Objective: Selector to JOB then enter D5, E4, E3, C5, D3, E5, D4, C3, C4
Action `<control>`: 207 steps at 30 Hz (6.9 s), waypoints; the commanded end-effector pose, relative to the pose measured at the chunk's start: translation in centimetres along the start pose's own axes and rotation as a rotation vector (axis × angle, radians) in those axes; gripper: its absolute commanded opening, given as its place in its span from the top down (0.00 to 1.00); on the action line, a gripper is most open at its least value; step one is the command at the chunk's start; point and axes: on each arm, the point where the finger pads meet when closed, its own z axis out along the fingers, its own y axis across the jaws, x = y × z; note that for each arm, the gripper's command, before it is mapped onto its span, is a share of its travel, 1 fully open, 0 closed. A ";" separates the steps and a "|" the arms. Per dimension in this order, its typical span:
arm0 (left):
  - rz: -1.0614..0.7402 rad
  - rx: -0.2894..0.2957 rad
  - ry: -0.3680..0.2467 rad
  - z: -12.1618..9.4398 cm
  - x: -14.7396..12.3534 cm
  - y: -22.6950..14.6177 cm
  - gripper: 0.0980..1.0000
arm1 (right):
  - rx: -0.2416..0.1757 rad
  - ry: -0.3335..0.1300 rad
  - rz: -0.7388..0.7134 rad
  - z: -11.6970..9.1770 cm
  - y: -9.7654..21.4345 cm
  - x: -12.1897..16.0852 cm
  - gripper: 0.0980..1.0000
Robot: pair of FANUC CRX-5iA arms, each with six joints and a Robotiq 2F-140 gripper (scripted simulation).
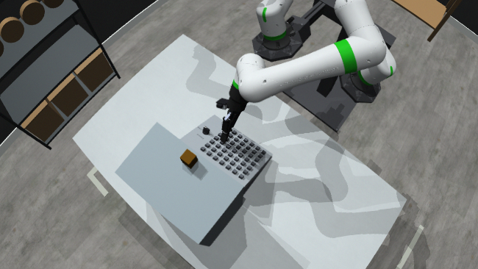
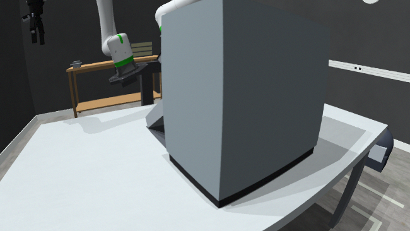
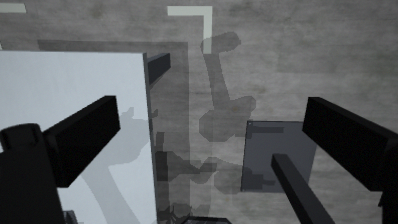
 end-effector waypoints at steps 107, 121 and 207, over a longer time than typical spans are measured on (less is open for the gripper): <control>-0.001 0.002 0.001 1.0 0.1 -0.1 1.00 | 0.000 0.002 0.000 -0.1 0.0 0.0 0.00; -0.001 0.002 0.001 1.0 0.1 -0.1 1.00 | 0.000 0.002 0.000 -0.1 0.0 0.0 0.00; -0.001 0.002 0.001 -0.1 -3.4 -3.5 1.00 | 0.000 0.002 0.000 -0.1 0.0 0.0 0.00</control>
